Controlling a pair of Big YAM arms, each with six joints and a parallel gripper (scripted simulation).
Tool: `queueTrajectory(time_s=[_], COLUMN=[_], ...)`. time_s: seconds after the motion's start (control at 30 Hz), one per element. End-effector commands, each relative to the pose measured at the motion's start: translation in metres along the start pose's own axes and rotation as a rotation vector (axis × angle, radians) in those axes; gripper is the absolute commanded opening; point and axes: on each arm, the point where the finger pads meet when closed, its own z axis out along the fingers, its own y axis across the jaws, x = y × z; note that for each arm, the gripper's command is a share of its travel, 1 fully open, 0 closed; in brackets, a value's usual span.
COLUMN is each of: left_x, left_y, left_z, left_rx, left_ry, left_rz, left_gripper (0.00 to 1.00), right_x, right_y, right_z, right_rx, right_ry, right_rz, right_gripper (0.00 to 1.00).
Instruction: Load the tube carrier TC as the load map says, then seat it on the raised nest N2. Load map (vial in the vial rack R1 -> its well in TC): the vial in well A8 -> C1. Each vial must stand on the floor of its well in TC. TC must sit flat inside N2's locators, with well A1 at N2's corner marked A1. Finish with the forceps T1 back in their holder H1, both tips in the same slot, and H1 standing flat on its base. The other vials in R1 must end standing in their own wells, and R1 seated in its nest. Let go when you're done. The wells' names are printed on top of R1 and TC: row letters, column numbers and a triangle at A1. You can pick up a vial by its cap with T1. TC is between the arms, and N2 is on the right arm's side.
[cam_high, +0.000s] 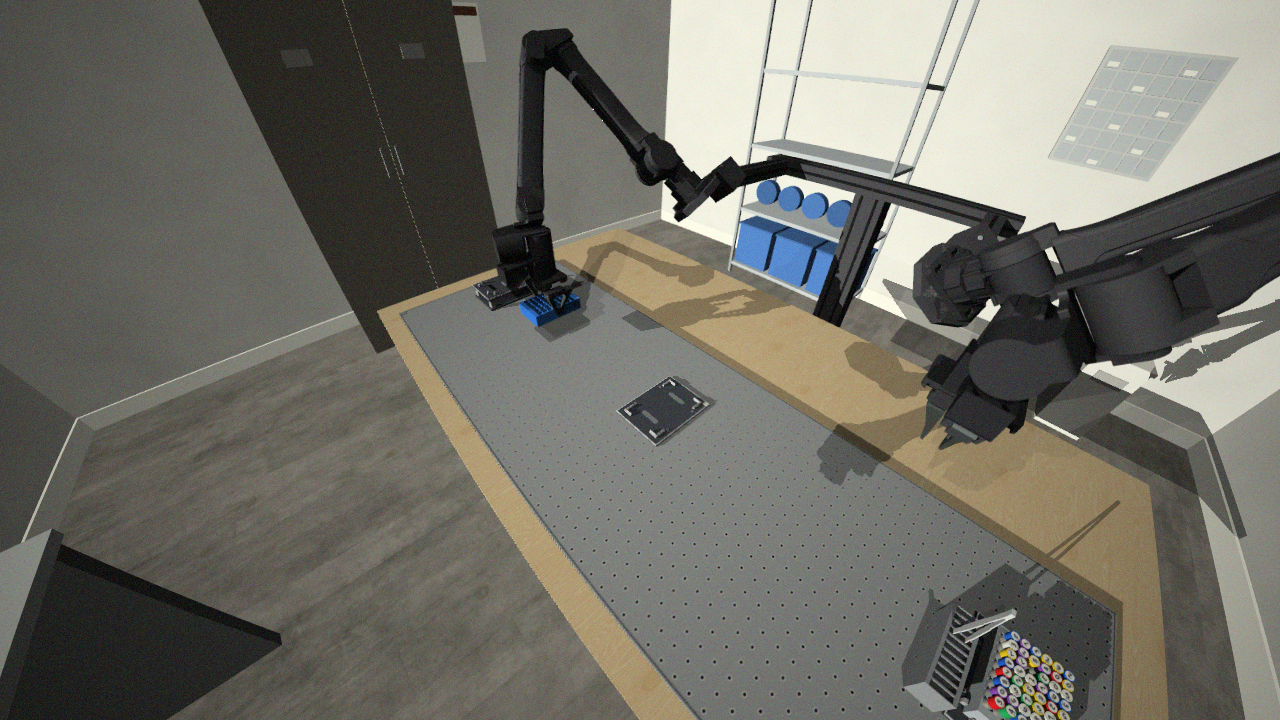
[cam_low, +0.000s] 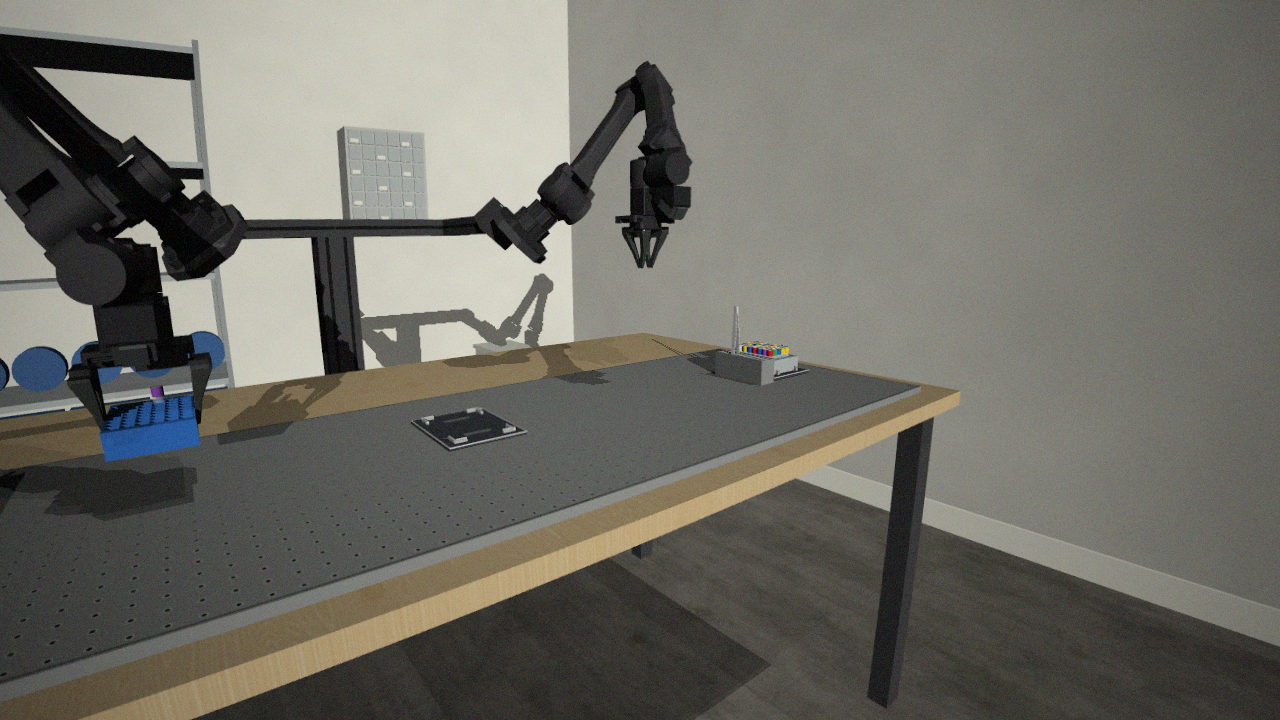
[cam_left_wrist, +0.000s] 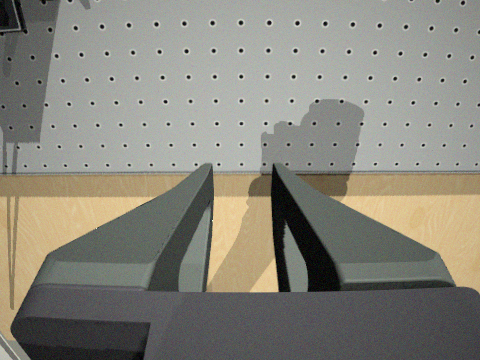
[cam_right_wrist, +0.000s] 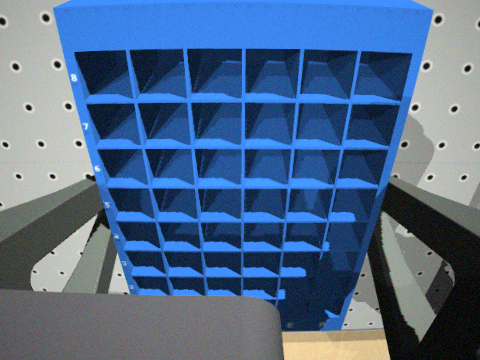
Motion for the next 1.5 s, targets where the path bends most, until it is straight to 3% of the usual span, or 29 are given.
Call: queueTrajectory(time_s=[0.0,0.17,0.27,0.37,0.7,0.83,0.93,1.27,1.4,1.47], left_x=[-0.007,-0.007,-0.007,-0.007,-0.007,-0.007,-0.007,-0.007,-0.007,-0.007], left_y=[0.003,0.003,0.003,0.003,0.003,0.003,0.003,0.003,0.003,0.003], left_z=[-0.003,-0.003,-0.003,-0.003,-0.003,-0.003,-0.003,-0.003,-0.003,-0.003], left_rx=[-0.001,-0.001,-0.001,-0.001,-0.001,-0.001,-0.001,-0.001,-0.001,-0.001], left_ry=[-0.009,-0.009,-0.009,-0.009,-0.009,-0.009,-0.009,-0.009,-0.009,-0.009], left_rz=[-0.018,-0.018,-0.018,-0.018,-0.018,-0.018,-0.018,-0.018,-0.018,-0.018], left_gripper=[0.24,0.24,0.24,0.24,0.24,0.24,0.24,0.24,0.24,0.24], right_x=[-0.019,-0.013,-0.019,-0.015,-0.015,-0.019,-0.016,-0.016,-0.019,-0.017], right_y=[-0.011,-0.025,-0.015,-0.033,-0.050,-0.041,-0.059,-0.076,-0.066,-0.080], right_z=[-0.015,-0.010,-0.017,-0.011,-0.011,-0.018,-0.011,-0.012,-0.018,-0.014], right_rx=[0.000,0.007,-0.006,0.009,0.009,-0.005,0.010,0.011,-0.003,0.009], right_ry=[-0.039,-0.024,-0.044,-0.028,-0.028,-0.044,-0.030,-0.031,-0.044,-0.036], right_rz=[-0.008,0.001,-0.020,0.004,0.004,-0.020,0.004,0.004,-0.020,-0.001], right_gripper=[0.00,0.00,0.00,0.00,0.00,0.00,0.00,0.00,0.00,0.00])
